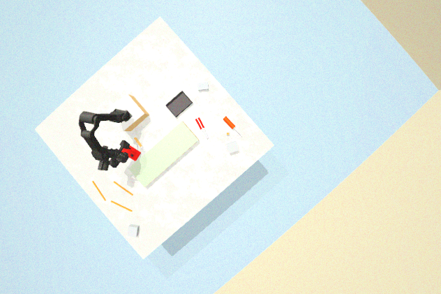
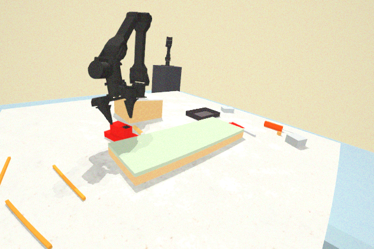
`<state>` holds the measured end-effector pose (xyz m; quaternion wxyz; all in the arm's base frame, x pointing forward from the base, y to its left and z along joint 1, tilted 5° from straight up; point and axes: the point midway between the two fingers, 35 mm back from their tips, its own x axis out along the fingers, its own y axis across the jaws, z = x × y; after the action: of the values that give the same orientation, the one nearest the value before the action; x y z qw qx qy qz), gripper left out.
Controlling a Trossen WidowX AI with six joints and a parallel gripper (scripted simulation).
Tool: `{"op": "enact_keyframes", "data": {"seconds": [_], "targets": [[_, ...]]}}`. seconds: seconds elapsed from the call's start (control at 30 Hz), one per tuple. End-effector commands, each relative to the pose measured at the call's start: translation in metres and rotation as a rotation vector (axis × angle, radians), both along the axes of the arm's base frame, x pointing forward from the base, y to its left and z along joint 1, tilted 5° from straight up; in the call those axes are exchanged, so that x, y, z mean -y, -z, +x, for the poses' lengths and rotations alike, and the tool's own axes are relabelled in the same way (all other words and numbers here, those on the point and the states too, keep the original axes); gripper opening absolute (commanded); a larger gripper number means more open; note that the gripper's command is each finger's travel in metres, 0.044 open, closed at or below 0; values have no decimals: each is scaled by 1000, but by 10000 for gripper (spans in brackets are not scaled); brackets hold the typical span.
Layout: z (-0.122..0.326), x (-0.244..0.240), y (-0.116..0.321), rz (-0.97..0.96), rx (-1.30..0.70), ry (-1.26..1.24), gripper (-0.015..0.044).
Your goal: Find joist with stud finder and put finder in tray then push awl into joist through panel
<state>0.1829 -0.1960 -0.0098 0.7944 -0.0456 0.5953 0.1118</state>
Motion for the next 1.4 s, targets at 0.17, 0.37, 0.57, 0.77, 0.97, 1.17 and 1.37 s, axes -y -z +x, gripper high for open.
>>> {"op": "enact_keyframes", "data": {"seconds": [0.17, 0.37, 0.57, 0.77, 0.97, 1.17, 1.37], "targets": [[1, -2, 8, 1, 6, 8, 440], [1, -2, 18, 1, 6, 8, 440], [1, -2, 28, 1, 6, 8, 440], [1, -3, 37, 1, 6, 8, 440], [1, -5, 47, 1, 6, 8, 440], [1, -5, 49, 2, 6, 8, 361], [1, -5, 49, 2, 6, 8, 321]]}}
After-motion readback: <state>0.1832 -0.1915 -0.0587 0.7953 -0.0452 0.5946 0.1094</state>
